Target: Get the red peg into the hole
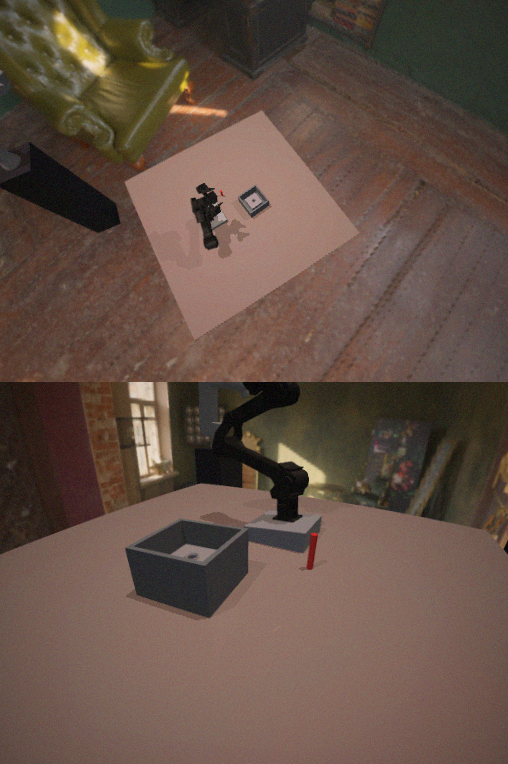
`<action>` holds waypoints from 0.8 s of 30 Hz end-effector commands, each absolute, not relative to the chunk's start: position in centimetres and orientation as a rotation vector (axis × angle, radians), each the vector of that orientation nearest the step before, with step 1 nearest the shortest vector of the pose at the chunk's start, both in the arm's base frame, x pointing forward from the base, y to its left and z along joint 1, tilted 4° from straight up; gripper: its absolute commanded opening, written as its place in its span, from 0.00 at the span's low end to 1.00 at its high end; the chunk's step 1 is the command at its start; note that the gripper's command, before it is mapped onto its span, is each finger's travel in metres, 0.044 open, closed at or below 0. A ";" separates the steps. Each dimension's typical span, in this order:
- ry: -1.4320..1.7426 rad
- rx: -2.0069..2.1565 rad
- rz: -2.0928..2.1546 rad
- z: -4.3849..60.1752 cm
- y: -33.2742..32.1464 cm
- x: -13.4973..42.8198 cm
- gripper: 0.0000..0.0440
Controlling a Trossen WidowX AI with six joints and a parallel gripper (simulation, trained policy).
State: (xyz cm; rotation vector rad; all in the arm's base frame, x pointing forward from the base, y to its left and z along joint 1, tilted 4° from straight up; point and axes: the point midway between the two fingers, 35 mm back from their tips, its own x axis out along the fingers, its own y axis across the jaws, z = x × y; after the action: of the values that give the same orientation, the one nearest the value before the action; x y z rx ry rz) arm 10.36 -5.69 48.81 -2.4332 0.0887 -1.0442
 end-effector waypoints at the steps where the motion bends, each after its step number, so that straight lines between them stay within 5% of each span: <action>1: 0.085 -2.464 -1.061 49.1 -5.2 10.3 0.95; 24: 0.022 -3.171 -1.434 50.2 7.4 11.7 1.00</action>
State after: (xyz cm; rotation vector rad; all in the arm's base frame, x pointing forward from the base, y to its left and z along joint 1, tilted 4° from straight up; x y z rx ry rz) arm 11.51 6.43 50.33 -3.1181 0.0288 -1.3981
